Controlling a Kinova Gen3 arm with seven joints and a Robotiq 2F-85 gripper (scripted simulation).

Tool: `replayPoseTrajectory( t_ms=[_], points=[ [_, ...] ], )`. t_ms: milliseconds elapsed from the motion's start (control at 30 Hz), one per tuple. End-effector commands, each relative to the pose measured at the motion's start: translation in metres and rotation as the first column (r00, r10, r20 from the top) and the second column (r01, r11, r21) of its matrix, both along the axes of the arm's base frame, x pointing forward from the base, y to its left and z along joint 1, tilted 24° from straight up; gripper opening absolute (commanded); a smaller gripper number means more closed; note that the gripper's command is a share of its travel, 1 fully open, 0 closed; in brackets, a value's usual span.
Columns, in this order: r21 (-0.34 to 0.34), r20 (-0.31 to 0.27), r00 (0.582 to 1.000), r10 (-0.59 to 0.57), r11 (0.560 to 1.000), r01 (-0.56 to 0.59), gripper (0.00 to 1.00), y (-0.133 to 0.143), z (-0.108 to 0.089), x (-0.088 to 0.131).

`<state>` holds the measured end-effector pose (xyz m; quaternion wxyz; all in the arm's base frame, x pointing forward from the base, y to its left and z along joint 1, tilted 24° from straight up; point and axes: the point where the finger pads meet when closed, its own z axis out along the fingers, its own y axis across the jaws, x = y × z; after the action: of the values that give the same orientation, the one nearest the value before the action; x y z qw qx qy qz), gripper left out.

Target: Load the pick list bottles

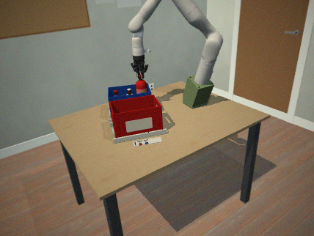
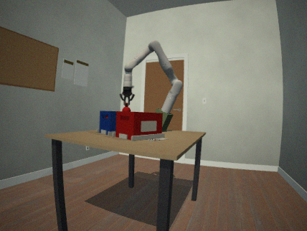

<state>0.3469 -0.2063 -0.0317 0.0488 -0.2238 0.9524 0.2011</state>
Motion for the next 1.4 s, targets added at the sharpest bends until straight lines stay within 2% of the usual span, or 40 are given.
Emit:
replayPoseTrajectory(
  t_ms=[0,1367],
  points=[
    [-0.002,0.002,1.0,-0.001,1.0,0.001,0.1,-0.003,0.004,0.001],
    [-0.002,0.002,1.0,-0.001,1.0,0.001,0.1,-0.028,0.061,0.0]
  ],
)
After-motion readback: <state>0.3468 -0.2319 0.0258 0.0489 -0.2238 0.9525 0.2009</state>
